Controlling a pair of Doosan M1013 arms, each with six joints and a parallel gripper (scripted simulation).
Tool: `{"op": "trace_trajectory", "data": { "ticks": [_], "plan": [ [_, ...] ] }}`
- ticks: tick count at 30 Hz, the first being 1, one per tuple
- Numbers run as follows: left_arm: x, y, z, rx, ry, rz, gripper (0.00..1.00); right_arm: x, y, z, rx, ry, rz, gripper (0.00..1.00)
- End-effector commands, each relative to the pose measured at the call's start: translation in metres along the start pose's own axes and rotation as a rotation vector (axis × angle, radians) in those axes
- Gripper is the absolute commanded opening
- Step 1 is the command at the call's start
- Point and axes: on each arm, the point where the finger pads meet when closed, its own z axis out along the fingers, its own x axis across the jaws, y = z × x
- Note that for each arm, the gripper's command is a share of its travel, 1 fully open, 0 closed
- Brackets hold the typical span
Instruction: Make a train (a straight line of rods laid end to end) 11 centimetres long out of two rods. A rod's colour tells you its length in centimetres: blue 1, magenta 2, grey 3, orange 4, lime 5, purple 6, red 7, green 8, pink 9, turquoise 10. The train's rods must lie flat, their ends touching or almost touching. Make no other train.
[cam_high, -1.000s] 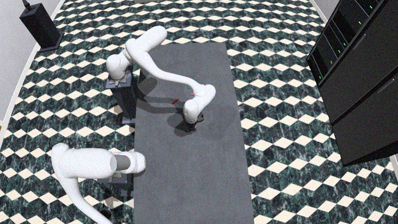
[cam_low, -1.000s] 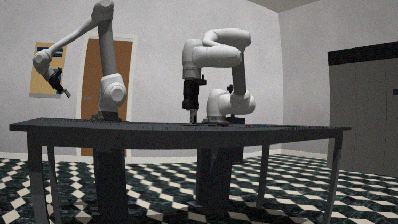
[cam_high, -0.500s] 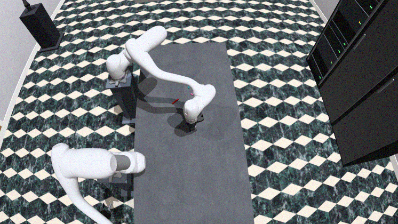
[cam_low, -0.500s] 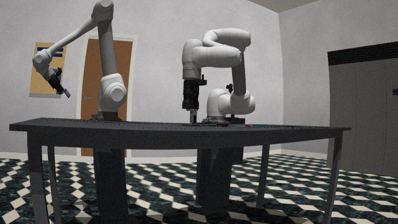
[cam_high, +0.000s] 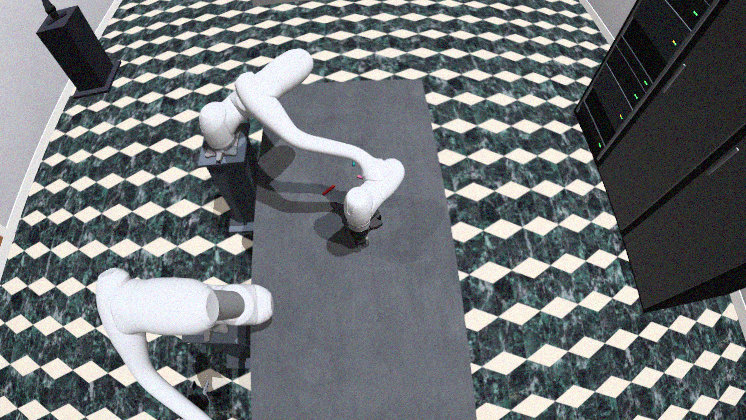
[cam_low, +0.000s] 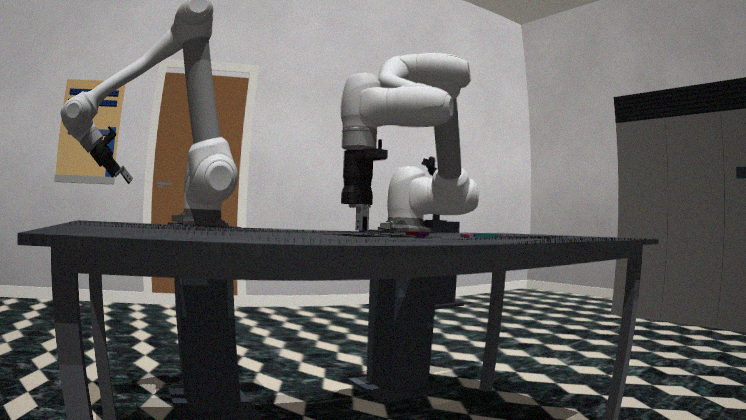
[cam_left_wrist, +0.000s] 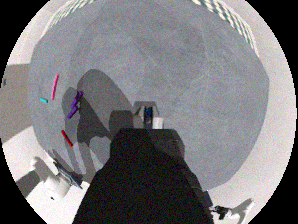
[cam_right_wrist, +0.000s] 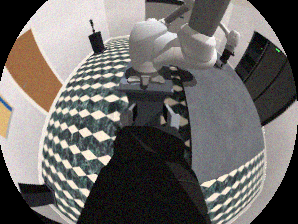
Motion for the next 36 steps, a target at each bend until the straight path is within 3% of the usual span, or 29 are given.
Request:
{"op": "trace_trajectory", "data": {
  "ticks": [1, 36],
  "plan": [
    [0.0045, 0.0009, -0.0028, 0.003, 0.000, 0.003, 0.24, 0.0022, -0.0003, 0.0001, -0.007, 0.011, 0.006, 1.00],
    [0.0040, 0.0012, 0.0058, 0.004, 0.001, 0.003, 0.24, 0.0022, -0.0003, 0.0001, -0.007, 0.011, 0.006, 1.00]
  ]
}}
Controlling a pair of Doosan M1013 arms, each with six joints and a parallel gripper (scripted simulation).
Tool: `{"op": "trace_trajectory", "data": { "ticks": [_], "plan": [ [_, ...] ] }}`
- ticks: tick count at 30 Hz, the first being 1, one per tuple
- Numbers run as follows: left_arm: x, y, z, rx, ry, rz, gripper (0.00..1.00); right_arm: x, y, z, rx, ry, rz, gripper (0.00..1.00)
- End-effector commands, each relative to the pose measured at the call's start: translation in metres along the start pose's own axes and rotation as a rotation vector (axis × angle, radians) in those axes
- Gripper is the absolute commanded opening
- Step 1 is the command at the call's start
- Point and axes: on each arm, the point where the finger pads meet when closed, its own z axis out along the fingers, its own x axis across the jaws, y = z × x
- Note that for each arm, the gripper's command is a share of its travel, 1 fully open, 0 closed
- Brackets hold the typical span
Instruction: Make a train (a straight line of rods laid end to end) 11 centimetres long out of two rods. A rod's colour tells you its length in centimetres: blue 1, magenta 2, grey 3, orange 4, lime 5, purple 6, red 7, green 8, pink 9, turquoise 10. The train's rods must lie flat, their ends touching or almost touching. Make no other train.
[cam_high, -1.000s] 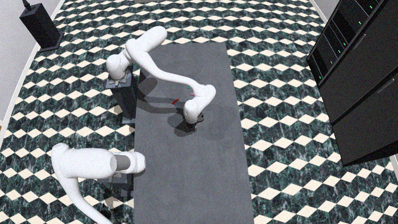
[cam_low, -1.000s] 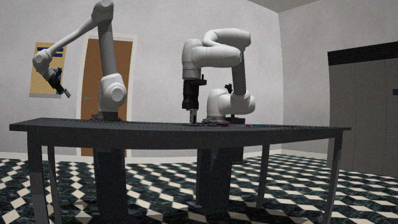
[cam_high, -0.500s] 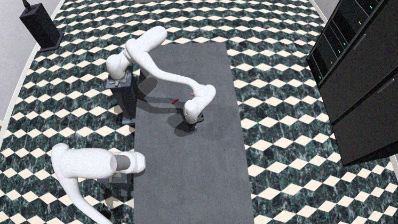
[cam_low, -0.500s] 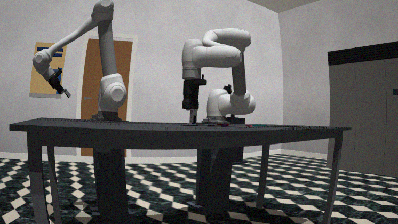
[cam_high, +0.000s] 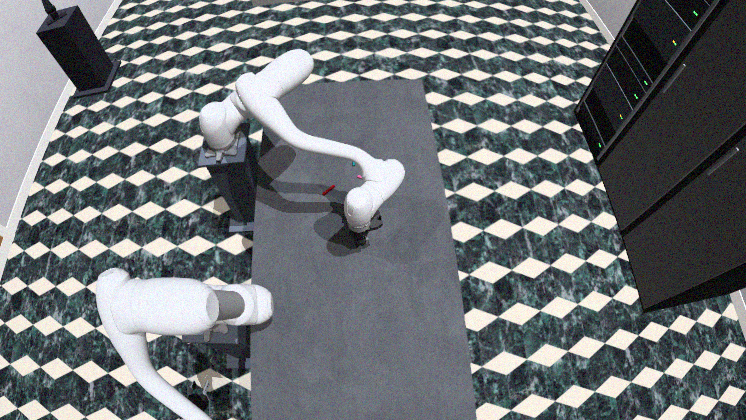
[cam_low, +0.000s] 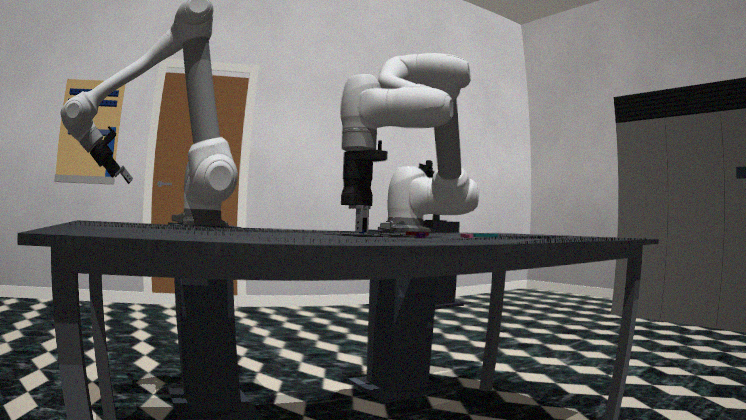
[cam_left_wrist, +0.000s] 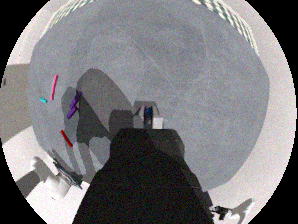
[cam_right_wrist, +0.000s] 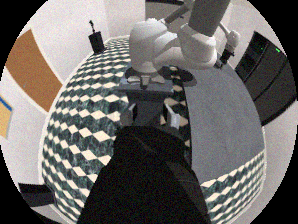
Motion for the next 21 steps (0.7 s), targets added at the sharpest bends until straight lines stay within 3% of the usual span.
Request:
{"op": "trace_trajectory", "data": {
  "ticks": [1, 21],
  "plan": [
    [0.0031, 0.0018, 0.0040, 0.004, 0.002, 0.003, 0.24, 0.0022, -0.0003, 0.0001, -0.007, 0.011, 0.006, 1.00],
    [0.0021, 0.0026, 0.0077, 0.003, 0.000, 0.003, 0.24, 0.0022, -0.0003, 0.0001, -0.007, 0.011, 0.006, 1.00]
  ]
}}
